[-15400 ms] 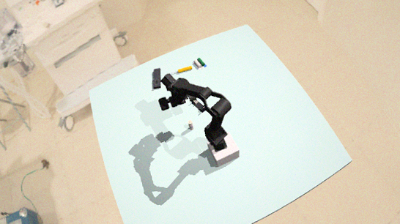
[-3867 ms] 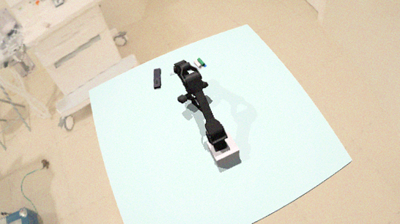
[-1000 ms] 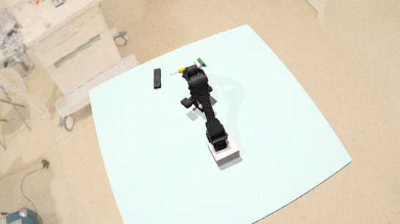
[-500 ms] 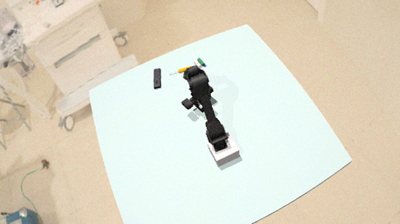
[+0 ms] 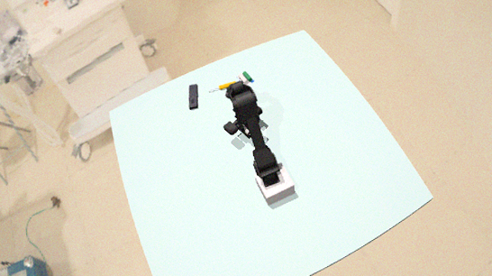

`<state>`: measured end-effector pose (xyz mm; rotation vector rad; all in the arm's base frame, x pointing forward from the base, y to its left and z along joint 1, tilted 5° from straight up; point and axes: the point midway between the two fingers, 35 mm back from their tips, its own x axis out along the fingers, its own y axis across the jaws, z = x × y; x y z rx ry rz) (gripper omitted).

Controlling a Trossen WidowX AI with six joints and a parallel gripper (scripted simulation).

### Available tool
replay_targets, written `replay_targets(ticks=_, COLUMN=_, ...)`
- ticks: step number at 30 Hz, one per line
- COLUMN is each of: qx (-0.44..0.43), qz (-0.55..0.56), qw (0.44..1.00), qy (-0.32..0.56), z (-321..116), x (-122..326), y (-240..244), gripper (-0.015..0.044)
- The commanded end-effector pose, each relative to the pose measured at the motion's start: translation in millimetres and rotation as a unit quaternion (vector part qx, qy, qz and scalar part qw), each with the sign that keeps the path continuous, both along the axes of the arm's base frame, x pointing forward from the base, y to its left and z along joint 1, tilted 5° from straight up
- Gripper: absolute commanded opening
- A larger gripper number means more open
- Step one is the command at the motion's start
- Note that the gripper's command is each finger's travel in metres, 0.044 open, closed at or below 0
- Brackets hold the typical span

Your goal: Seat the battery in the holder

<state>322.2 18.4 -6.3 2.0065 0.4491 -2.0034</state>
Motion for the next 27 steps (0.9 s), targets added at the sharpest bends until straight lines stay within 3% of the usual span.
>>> replay_targets(ticks=1, qx=0.000, qz=0.002, qw=1.000, qy=0.001, z=-0.2, x=-0.8, y=0.0, gripper=0.0154)
replay_targets(ticks=2, qx=0.000, qz=0.002, qw=1.000, qy=0.001, z=-0.2, x=-0.8, y=0.0, gripper=0.0177)
replay_targets(ticks=16, qx=0.000, qz=0.000, qw=1.000, qy=0.001, z=14.7, x=-1.9, y=-0.5, gripper=0.0177)
replay_targets(ticks=18, qx=0.000, qz=0.000, qw=1.000, qy=0.002, z=20.0, x=-2.4, y=-0.6, gripper=0.0230)
replay_targets(ticks=23, qx=0.000, qz=0.000, qw=1.000, qy=0.001, z=80.3, x=-8.7, y=-2.5, gripper=0.0361)
replay_targets(ticks=26, qx=0.000, qz=0.000, qw=1.000, qy=0.000, z=88.9, x=-10.6, y=-2.8, gripper=0.0440)
replay_targets(ticks=27, qx=0.000, qz=0.000, qw=1.000, qy=0.000, z=89.0, x=-9.8, y=-2.8, gripper=0.0440)
